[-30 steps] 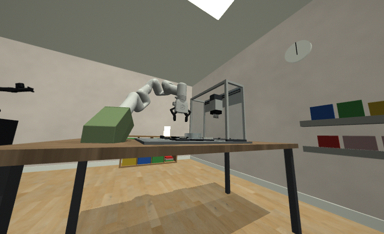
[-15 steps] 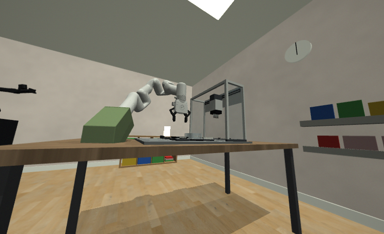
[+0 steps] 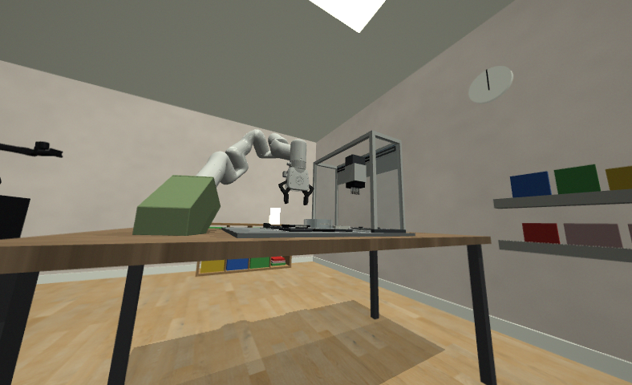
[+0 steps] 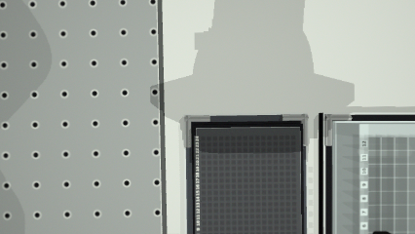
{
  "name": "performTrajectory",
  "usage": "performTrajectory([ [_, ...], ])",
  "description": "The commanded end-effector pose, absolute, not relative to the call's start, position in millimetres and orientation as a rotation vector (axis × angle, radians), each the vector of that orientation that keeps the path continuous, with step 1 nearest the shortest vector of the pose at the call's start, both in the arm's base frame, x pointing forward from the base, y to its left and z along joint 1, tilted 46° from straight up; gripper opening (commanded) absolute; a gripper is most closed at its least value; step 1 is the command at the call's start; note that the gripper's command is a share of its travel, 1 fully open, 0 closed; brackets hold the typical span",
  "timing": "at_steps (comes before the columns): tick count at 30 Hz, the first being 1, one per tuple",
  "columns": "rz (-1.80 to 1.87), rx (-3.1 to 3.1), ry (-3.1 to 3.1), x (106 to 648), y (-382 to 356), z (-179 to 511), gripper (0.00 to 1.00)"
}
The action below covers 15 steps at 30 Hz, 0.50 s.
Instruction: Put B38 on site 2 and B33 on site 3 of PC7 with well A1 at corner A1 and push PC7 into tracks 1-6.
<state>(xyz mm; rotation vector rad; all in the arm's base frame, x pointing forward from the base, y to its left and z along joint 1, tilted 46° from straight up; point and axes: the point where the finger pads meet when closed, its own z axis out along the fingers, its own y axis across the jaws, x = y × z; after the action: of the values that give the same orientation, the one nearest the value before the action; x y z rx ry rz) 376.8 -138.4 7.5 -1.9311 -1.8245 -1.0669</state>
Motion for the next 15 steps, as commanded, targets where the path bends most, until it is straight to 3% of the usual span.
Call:
performTrajectory([
  [1,-1.068,-1.934,-1.827,379.7,-135.4,3.6,1.00],
  [15,-1.068,-1.934,-1.826,386.1,-122.4,-10.2,1.00],
])
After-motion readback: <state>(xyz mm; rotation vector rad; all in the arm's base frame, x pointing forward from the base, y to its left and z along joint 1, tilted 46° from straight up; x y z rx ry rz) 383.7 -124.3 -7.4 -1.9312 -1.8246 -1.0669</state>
